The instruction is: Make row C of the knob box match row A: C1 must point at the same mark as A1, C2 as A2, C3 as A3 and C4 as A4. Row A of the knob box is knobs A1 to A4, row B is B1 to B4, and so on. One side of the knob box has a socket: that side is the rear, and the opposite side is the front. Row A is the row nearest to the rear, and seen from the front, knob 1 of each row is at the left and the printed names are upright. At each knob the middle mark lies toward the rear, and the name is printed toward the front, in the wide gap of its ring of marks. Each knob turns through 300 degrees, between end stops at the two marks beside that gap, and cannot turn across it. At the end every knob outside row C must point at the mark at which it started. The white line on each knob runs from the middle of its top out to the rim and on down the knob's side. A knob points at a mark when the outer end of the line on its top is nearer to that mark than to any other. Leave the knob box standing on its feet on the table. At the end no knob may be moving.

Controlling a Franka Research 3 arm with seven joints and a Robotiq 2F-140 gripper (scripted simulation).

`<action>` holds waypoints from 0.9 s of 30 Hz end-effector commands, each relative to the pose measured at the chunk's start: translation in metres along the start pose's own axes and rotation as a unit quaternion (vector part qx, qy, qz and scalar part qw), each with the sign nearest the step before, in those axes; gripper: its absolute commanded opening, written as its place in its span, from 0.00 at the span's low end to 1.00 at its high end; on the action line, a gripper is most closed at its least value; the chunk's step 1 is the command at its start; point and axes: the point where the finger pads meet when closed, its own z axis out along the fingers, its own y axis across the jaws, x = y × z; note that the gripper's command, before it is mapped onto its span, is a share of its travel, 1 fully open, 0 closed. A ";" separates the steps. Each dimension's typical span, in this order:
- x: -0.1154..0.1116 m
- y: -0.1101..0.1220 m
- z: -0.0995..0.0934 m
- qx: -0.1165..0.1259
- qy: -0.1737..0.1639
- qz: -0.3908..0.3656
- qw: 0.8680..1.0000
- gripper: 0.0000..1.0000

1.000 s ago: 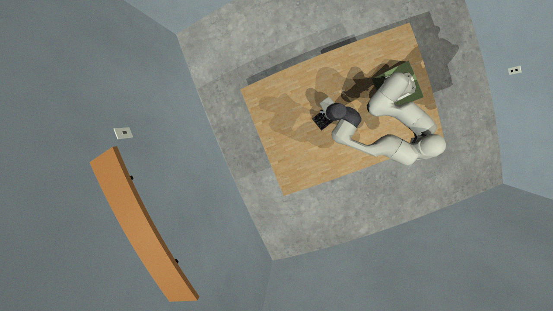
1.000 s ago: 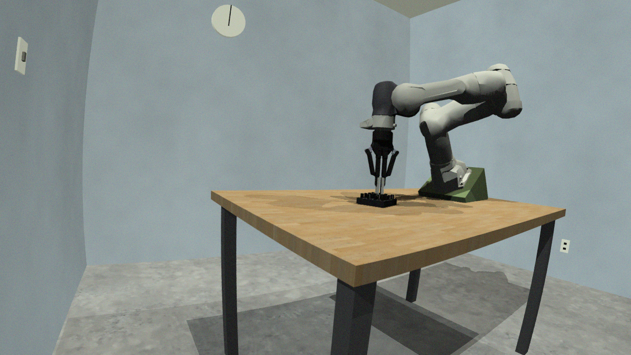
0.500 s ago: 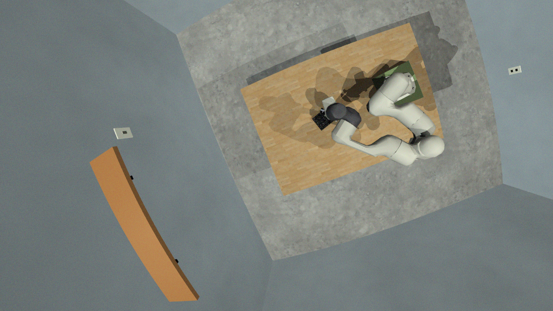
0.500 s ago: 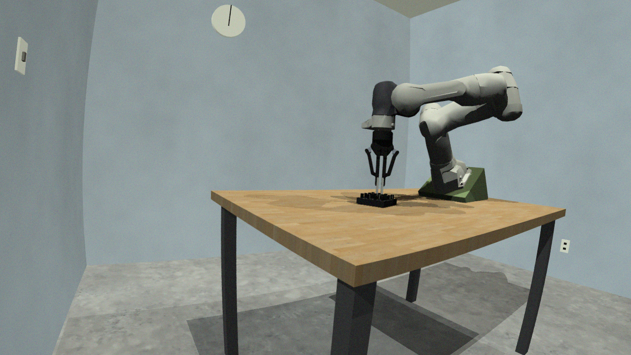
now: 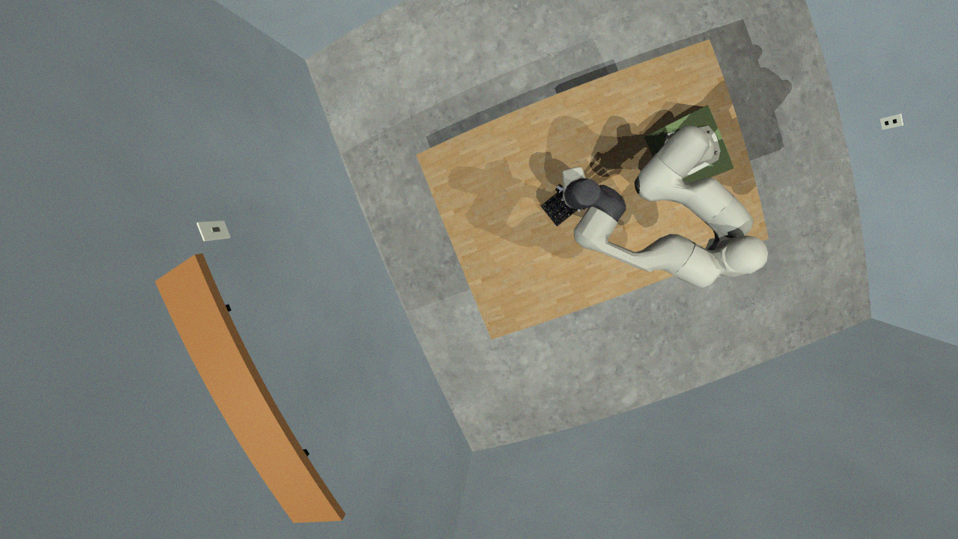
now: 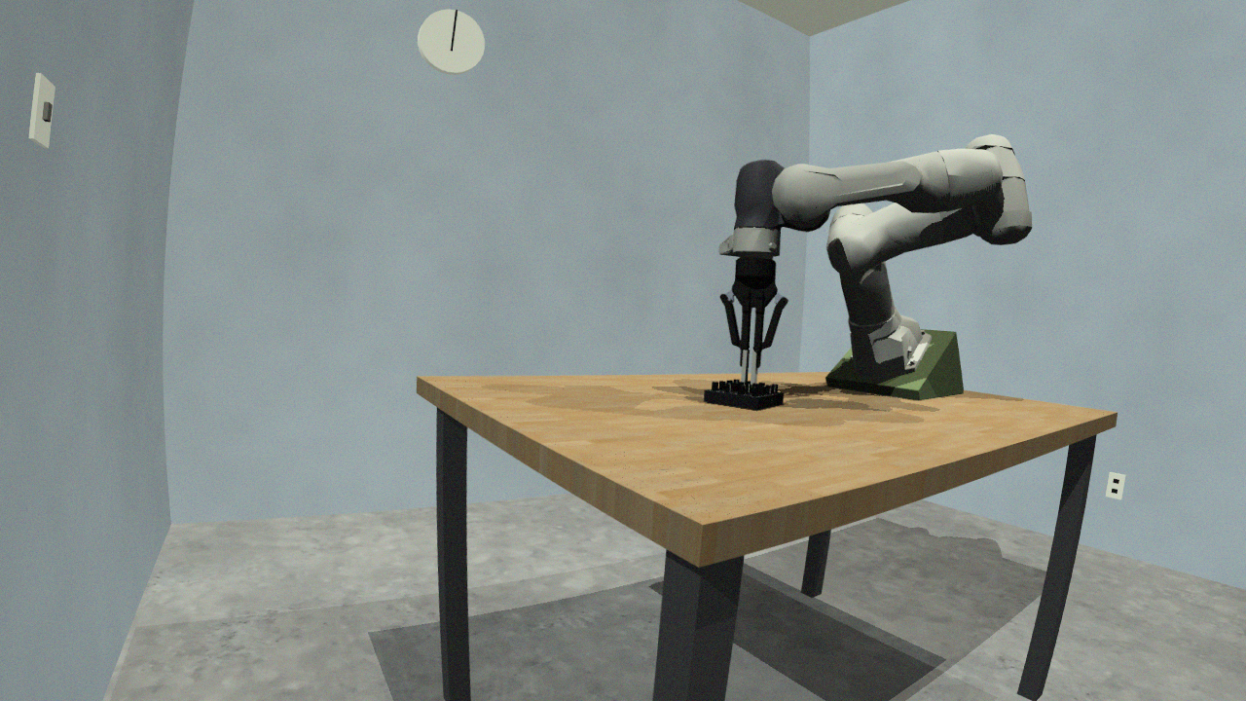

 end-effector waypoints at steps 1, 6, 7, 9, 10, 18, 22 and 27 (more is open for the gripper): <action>0.001 0.000 0.000 0.004 0.003 0.078 0.997 0.05; 0.001 0.000 0.000 0.004 0.003 0.112 0.994 0.05; 0.001 0.000 0.000 0.004 0.003 0.118 0.993 0.05; 0.001 0.000 0.000 0.004 0.003 0.124 0.992 0.05; 0.001 0.000 0.000 0.004 0.003 0.124 0.992 0.05; 0.001 0.000 0.000 0.004 0.003 0.155 0.988 0.05; 0.001 0.000 0.000 0.004 0.003 0.163 0.987 0.05; 0.001 0.000 0.000 0.004 0.003 0.166 0.986 0.05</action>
